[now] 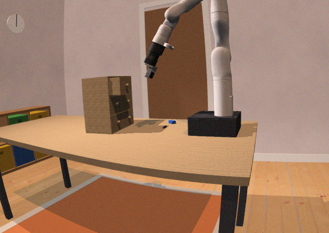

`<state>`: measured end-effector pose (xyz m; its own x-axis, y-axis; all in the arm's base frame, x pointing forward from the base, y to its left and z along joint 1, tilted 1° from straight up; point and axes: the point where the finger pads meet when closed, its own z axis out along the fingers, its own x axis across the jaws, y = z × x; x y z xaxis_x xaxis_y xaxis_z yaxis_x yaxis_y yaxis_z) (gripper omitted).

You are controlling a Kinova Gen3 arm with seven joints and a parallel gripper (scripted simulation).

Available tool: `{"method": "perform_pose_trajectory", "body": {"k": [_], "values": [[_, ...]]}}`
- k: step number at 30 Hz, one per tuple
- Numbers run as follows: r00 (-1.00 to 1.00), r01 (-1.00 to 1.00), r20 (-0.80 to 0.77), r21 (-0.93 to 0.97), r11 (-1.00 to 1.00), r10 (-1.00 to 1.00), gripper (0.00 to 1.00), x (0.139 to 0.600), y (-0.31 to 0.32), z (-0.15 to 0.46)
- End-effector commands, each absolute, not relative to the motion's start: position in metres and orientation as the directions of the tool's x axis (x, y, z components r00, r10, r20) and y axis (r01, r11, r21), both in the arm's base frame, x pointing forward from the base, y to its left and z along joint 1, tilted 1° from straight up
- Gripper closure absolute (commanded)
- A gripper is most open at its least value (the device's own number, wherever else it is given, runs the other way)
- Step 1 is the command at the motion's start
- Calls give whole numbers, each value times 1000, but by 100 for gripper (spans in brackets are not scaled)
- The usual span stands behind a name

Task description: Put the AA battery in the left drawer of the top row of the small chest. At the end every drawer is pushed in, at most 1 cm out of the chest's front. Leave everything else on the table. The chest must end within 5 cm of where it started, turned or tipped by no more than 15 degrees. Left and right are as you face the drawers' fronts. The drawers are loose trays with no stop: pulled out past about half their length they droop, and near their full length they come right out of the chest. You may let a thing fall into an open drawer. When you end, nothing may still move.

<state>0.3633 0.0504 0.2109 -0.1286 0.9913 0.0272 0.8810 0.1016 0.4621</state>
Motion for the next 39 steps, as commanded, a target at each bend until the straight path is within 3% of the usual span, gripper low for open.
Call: {"method": "perform_pose_trajectory", "body": {"k": [1,18,36,37,39], "values": [[-127,849,18,519,100,992,0,364,49,205],[-123,729,-9,677,97,992,0,367,43,198],[-121,694,-14,714,95,993,0,367,42,200],[-121,694,-14,714,95,993,100,367,42,200],[-121,694,-14,714,95,993,100,367,42,200]]}}
